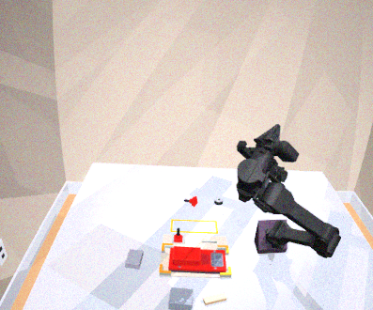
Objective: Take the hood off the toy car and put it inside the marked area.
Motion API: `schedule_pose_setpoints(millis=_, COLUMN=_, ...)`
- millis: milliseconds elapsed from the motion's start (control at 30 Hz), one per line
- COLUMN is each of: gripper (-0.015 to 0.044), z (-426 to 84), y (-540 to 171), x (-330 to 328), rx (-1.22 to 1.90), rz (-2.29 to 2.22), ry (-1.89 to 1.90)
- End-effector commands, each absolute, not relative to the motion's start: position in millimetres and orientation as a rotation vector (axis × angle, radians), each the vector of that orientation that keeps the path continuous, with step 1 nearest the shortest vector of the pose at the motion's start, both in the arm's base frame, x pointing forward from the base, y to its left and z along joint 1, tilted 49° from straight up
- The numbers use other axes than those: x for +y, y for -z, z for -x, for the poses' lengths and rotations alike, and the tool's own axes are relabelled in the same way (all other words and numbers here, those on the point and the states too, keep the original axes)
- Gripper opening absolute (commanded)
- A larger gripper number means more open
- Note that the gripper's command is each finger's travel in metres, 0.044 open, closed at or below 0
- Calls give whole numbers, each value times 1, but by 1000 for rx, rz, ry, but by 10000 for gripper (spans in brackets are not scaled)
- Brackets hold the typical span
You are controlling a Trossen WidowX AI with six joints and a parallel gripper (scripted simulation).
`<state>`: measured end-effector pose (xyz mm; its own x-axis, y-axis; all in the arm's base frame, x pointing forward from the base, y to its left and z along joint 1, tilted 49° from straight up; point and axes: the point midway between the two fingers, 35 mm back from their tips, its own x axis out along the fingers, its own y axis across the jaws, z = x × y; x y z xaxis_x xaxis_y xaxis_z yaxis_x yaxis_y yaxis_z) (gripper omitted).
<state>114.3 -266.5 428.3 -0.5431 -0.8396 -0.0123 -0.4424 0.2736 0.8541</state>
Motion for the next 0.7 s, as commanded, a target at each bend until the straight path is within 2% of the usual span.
schedule_pose_setpoints(millis=0, gripper=26, z=-116, y=-427, x=-267, rx=-2098, rz=-1164, ry=1188)
schedule_pose_setpoints(millis=67, gripper=79, z=-130, y=-420, x=-271, rx=-2045, rz=-1240, ry=1166)
schedule_pose_setpoints(millis=300, gripper=262, z=-176, y=-388, x=-287, rx=-1559, rz=-1293, ry=1385)
schedule_pose_setpoints(millis=500, gripper=420, z=-228, y=-338, x=-292, rx=-891, rz=-1240, ry=1559)
schedule_pose_setpoints(millis=533, gripper=440, z=-236, y=-328, x=-292, rx=-777, rz=-1225, ry=1571)
schedule_pose_setpoints(millis=667, gripper=440, z=-266, y=-289, x=-283, rx=-327, rz=-1150, ry=1568)
